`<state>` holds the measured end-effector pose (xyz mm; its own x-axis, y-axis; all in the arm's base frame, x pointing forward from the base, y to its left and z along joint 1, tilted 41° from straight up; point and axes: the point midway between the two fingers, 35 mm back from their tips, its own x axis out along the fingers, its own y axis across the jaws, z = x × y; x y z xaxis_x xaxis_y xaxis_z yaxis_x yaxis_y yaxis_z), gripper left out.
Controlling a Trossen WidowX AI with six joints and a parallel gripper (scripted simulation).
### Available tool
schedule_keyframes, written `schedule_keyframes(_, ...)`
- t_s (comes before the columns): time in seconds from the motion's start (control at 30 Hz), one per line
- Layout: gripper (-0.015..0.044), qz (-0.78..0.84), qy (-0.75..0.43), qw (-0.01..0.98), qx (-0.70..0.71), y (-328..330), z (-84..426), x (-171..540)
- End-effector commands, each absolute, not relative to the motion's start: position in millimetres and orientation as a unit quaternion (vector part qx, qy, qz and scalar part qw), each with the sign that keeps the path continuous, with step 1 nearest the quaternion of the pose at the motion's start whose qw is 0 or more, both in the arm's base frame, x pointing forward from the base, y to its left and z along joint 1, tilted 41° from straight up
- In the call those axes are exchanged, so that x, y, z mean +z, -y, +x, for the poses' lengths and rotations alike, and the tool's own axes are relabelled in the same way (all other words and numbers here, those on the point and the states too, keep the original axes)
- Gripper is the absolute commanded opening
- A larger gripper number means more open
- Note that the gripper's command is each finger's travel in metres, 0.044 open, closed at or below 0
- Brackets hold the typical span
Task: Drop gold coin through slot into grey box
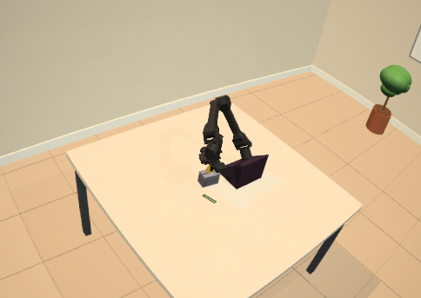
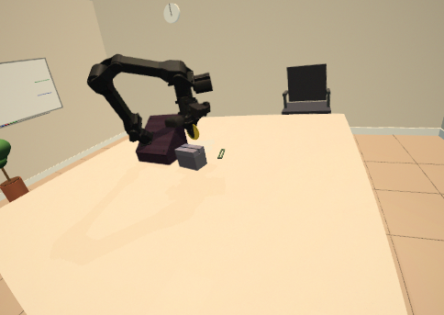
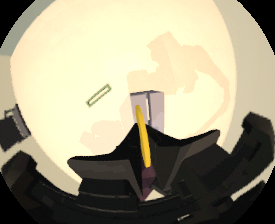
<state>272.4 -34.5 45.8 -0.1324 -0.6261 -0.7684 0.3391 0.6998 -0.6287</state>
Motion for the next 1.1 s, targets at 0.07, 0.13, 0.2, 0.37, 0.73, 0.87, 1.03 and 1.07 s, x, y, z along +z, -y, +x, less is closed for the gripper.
schedule_keyframes(0.07,0.0,-0.115,-0.655,0.647,-0.372,44,257,52)
schedule_keyframes(0.13,0.0,-0.115,-0.655,0.647,-0.373,47,253,54)
schedule_keyframes(0.2,0.0,-0.115,-0.655,0.647,-0.373,48,250,55)
schedule_keyframes(0.37,0.0,-0.111,-0.655,0.648,-0.373,46,254,54)
schedule_keyframes(0.73,0.0,-0.111,-0.655,0.648,-0.372,46,253,55)
schedule_keyframes(0.87,0.0,-0.113,-0.656,0.648,-0.37,49,251,55)
schedule_keyframes(1.03,0.0,-0.116,-0.658,0.647,-0.367,52,250,55)
schedule_keyframes(1.07,0.0,-0.116,-0.658,0.647,-0.367,52,250,55)
